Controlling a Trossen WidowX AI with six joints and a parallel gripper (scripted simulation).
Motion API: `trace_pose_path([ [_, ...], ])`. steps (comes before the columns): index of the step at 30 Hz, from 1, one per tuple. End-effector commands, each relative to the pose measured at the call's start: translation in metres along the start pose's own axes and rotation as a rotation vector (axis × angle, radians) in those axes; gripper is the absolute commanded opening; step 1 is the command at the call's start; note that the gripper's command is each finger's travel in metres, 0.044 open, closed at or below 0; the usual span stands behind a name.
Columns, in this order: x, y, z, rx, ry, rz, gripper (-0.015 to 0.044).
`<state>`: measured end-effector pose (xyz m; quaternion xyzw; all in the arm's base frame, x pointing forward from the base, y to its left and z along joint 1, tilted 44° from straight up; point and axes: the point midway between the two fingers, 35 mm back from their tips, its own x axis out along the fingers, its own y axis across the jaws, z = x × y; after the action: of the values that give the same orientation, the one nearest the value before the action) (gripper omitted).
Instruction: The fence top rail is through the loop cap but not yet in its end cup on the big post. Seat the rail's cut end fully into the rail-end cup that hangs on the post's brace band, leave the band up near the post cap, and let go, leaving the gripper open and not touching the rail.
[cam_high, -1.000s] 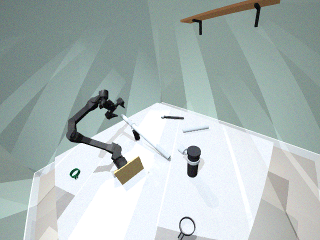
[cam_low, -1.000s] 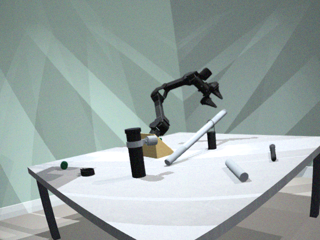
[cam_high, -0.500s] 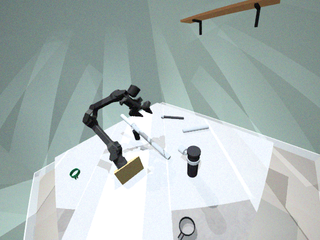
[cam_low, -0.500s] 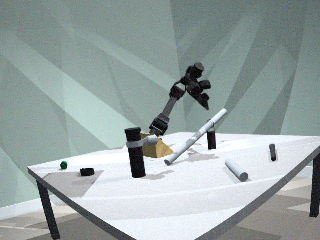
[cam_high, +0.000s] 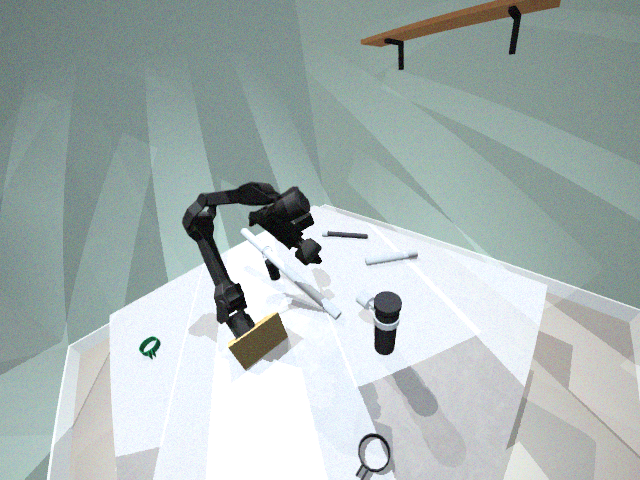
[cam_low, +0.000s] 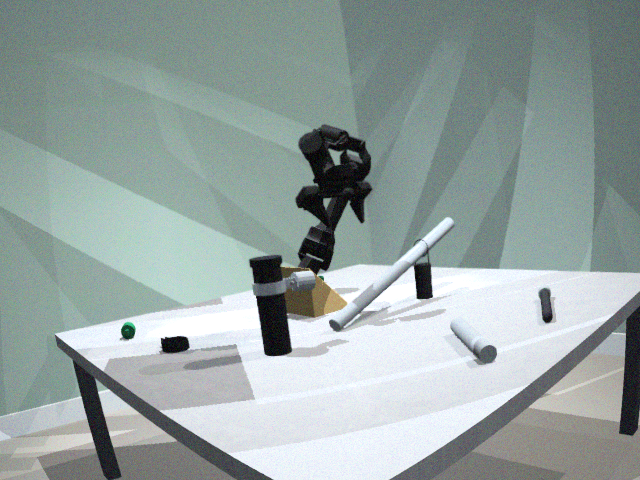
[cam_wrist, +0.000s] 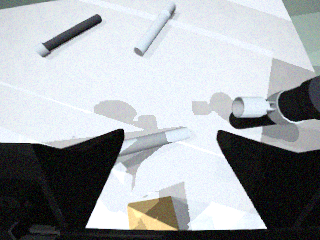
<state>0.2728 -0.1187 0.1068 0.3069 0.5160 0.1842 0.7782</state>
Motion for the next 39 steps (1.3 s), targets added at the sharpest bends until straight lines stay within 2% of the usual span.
trace_pose_path([
  [1,0.001,-0.008,0.002,-0.064,-0.001,0.01,0.044],
  [19,0.044,-0.148,0.024,-1.548,-0.011,0.004,0.044],
  [35,0.045,-0.15,0.024,-1.563,-0.011,0.004,0.044],
  [39,0.059,-0.15,0.017,-1.563,-0.011,0.004,0.044],
])
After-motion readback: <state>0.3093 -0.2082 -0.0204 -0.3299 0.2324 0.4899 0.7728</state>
